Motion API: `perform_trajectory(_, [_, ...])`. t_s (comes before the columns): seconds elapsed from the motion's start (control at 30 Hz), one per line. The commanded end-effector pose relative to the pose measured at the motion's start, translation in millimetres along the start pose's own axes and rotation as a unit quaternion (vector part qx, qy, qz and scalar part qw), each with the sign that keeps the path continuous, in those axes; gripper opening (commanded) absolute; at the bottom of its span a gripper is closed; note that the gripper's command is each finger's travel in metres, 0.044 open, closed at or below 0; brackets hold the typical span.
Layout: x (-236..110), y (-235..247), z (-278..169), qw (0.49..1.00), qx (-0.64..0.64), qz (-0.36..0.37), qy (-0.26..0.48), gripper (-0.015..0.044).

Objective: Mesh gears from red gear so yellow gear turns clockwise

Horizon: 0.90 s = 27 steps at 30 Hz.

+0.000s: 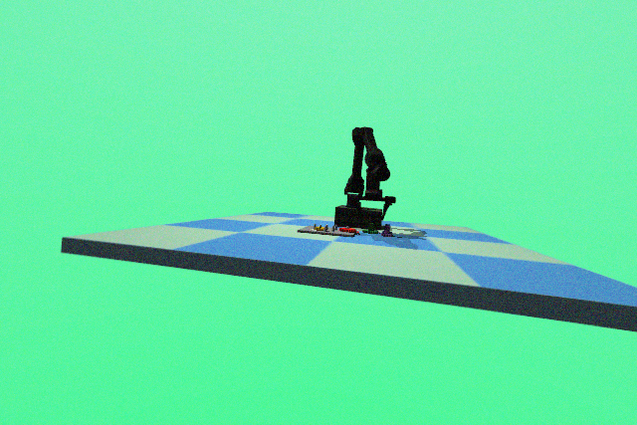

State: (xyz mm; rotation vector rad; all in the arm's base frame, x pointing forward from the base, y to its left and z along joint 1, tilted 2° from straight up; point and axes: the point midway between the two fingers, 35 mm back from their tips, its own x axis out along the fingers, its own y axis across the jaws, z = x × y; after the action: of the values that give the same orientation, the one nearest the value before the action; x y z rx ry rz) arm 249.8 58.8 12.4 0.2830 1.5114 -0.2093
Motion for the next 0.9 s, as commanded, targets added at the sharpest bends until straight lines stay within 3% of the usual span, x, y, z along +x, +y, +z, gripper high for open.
perform_trajectory(0.0, [6,-1,-1,1.000,0.002,-0.002,0.000,0.0440])
perform_trajectory(0.6, [27,-1,-1,1.000,0.002,-0.002,0.000,0.0440])
perform_trajectory(0.87, [27,-1,-1,1.000,0.002,-0.002,0.000,0.0230])
